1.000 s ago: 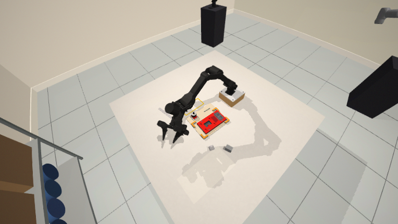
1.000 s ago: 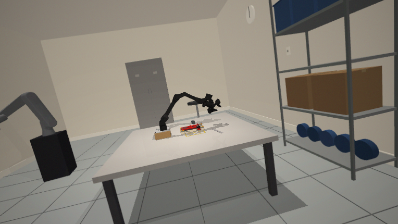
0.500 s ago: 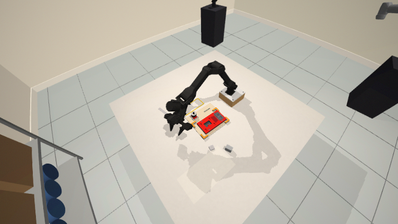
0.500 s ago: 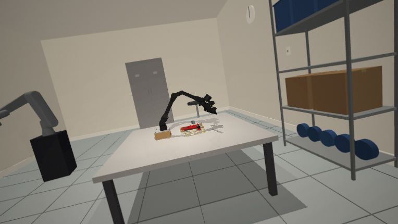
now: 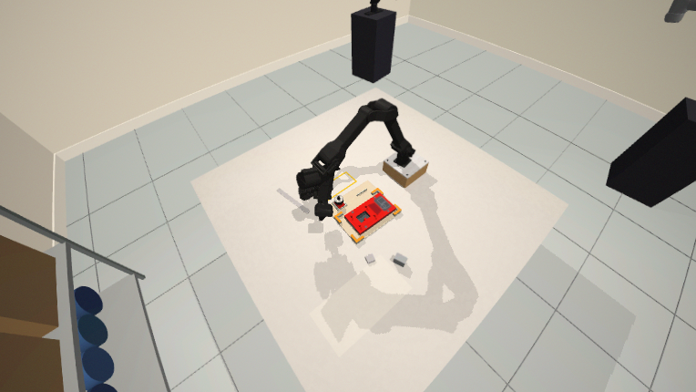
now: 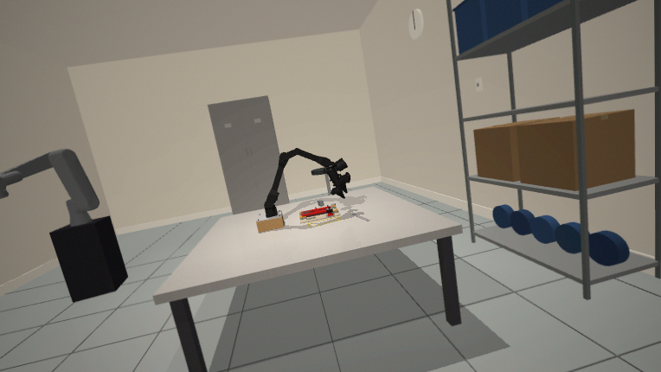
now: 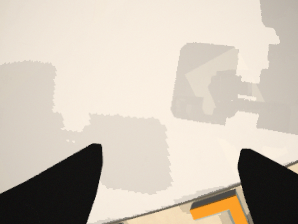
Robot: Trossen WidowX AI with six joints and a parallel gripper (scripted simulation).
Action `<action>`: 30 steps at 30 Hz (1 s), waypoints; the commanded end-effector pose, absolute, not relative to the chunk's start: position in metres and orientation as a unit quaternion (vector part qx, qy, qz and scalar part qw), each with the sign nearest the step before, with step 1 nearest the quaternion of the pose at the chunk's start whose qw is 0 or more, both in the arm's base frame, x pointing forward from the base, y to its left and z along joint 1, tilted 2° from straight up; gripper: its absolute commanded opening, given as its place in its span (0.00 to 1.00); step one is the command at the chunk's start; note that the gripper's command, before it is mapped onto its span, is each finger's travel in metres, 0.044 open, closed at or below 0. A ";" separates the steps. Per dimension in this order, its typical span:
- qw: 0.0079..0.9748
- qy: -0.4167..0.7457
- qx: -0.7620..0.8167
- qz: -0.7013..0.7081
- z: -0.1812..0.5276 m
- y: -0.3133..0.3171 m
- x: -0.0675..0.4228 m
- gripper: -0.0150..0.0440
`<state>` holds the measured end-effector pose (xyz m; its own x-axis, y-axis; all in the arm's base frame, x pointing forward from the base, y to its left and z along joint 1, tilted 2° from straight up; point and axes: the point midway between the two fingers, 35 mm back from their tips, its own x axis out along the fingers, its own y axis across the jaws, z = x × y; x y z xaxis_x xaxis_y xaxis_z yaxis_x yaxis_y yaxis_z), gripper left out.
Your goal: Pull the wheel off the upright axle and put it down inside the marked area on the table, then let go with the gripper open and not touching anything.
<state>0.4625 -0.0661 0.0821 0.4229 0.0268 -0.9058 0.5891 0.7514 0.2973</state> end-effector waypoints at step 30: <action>0.482 0.439 0.538 -0.534 0.090 -0.089 0.346 0.76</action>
